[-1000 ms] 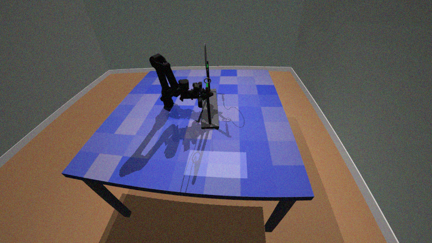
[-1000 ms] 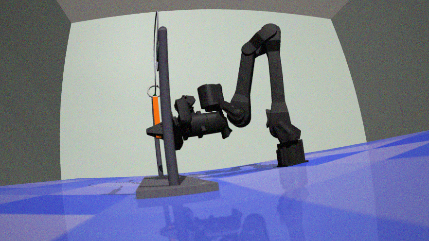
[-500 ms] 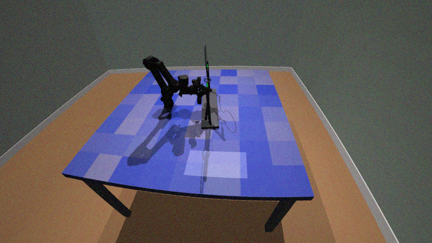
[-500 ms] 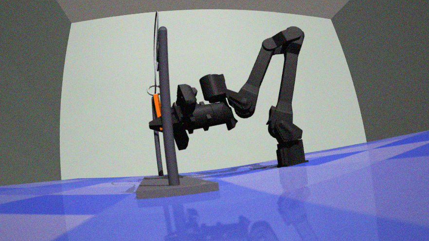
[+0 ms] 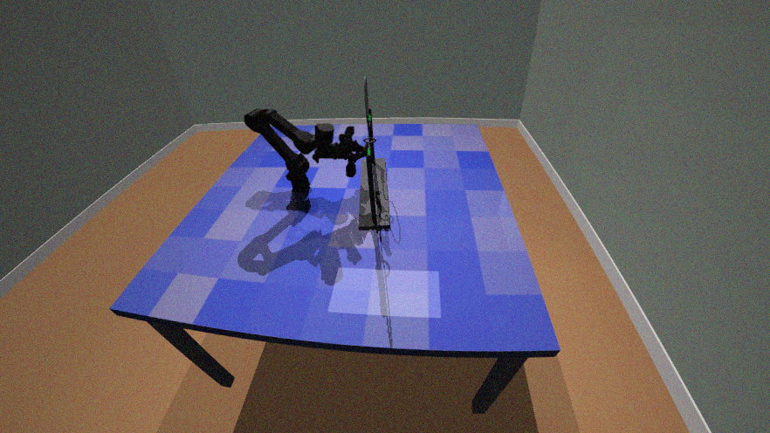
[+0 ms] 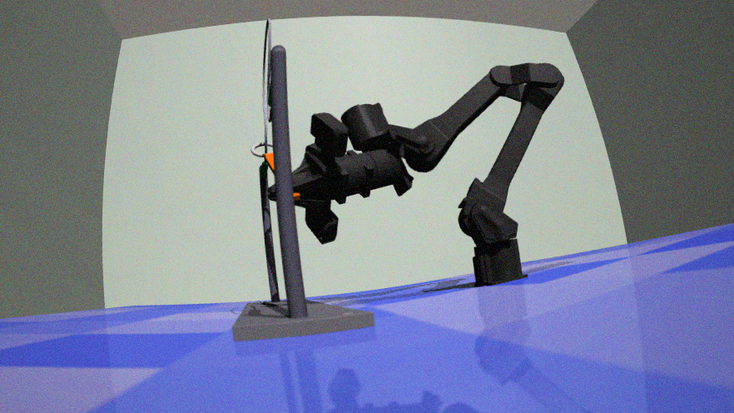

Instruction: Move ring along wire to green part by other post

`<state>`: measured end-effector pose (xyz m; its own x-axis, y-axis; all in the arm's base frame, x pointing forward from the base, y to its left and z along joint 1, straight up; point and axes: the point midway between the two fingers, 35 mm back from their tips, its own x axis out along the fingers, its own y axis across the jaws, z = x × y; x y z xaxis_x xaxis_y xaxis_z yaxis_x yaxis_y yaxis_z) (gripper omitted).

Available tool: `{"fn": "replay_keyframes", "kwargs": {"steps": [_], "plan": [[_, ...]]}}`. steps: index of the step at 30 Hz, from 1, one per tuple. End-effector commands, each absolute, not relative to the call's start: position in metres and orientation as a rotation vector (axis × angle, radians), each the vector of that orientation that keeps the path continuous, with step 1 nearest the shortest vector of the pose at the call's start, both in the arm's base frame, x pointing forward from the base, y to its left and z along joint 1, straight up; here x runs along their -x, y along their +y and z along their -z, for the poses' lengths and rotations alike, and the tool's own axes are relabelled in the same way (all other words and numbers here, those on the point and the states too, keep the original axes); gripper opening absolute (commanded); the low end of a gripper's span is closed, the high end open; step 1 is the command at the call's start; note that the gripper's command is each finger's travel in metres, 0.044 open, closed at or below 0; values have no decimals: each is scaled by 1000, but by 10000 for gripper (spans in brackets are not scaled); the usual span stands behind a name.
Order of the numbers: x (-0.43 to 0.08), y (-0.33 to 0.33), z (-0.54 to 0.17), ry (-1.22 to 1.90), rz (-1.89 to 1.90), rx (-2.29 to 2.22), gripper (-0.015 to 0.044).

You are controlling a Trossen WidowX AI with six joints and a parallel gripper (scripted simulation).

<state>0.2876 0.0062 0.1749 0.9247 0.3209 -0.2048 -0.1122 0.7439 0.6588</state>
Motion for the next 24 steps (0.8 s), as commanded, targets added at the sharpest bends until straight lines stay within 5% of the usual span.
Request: {"fn": "replay_keyframes", "kwargs": {"steps": [1,24], "plan": [[-278,15,-189,369,-281,-775,-150],[-248,36,-254,572,-498,-1211,-150]]}}
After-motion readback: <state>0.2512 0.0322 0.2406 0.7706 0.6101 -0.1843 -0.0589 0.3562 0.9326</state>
